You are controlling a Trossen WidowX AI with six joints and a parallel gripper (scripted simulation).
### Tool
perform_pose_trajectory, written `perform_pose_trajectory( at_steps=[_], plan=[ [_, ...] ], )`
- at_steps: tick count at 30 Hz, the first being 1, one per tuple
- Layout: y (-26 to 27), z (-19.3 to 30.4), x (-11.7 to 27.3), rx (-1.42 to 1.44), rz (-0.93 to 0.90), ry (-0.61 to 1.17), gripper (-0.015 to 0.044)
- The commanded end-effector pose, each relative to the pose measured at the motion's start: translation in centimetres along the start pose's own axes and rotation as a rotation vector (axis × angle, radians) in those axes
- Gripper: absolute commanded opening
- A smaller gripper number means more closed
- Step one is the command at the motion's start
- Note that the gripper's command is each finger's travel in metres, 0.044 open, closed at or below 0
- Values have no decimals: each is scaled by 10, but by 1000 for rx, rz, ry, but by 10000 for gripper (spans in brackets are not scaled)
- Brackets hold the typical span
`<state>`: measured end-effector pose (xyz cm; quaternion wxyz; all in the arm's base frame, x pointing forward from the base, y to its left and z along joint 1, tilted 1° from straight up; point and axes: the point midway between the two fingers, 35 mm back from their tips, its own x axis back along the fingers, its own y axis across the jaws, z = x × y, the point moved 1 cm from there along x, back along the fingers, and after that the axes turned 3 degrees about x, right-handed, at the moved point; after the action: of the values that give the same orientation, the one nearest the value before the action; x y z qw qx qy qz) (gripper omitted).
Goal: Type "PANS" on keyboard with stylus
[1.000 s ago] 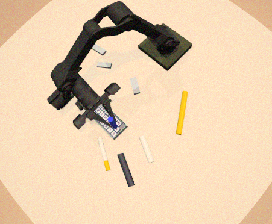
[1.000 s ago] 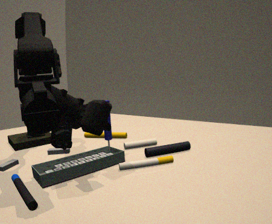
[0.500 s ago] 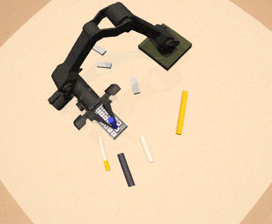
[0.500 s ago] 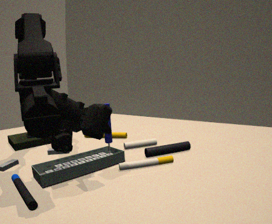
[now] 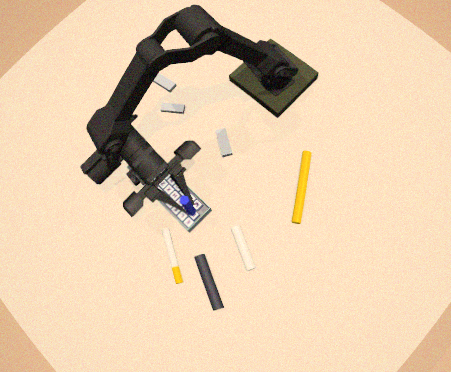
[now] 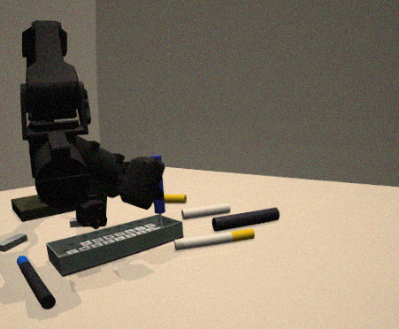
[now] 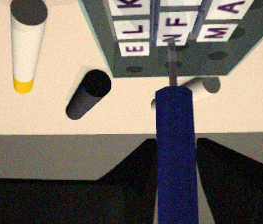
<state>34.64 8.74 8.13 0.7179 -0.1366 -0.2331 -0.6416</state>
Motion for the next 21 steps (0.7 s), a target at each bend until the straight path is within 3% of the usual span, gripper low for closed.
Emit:
perform_pose_trajectory(
  at_steps=[1, 21],
  plan=[
    [0, 0, 0, -5, 0, 1, 81],
    [3, 30, 18, 7, -9, -3, 85]
  ],
)
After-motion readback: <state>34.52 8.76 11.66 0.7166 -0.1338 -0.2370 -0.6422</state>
